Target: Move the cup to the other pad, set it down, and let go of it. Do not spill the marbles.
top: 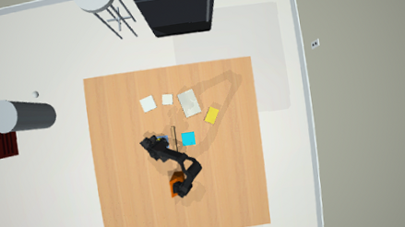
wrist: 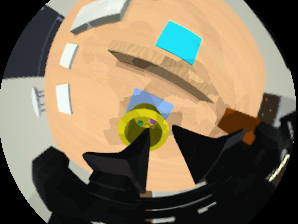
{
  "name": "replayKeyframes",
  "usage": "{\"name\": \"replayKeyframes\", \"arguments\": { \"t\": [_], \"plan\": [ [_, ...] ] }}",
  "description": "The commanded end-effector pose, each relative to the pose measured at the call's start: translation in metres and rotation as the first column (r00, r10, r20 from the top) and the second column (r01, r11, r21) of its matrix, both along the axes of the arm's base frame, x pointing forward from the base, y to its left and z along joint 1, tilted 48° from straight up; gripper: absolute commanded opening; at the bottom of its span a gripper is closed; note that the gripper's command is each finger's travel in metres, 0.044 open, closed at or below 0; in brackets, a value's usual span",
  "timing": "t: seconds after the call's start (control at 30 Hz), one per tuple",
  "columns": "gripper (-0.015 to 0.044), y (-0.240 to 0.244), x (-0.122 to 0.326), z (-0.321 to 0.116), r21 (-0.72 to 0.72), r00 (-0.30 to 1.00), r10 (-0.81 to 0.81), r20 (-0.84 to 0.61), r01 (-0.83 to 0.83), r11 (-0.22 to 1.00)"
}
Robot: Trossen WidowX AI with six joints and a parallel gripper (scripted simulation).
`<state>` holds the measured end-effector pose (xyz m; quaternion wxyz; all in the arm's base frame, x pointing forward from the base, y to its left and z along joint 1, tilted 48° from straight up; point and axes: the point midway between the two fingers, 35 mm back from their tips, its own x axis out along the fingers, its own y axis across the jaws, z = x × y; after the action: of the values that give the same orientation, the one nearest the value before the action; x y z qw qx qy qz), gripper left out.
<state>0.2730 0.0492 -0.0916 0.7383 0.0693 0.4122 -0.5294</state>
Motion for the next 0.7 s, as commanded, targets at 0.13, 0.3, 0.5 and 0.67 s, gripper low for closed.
{"name": "replayKeyframes", "arguments": {
  "t": [0.13,0.3,0.5,0.67],
  "plan": [
    [0.0167,-0.013,-0.001,-0.010,-0.009,1.000,0.002,-0.009,-0.002,1.000],
    [0.0167,-0.020,-0.001,-0.015,-0.011,1.000,0.001,-0.009,-0.001,1.000],
    [0.0167,-0.021,-0.001,-0.016,-0.011,1.000,0.001,-0.009,-0.001,1.000],
    [0.0153,-0.019,-0.001,-0.015,-0.007,1.000,-0.003,-0.004,0.003,1.000]
  ]
}}
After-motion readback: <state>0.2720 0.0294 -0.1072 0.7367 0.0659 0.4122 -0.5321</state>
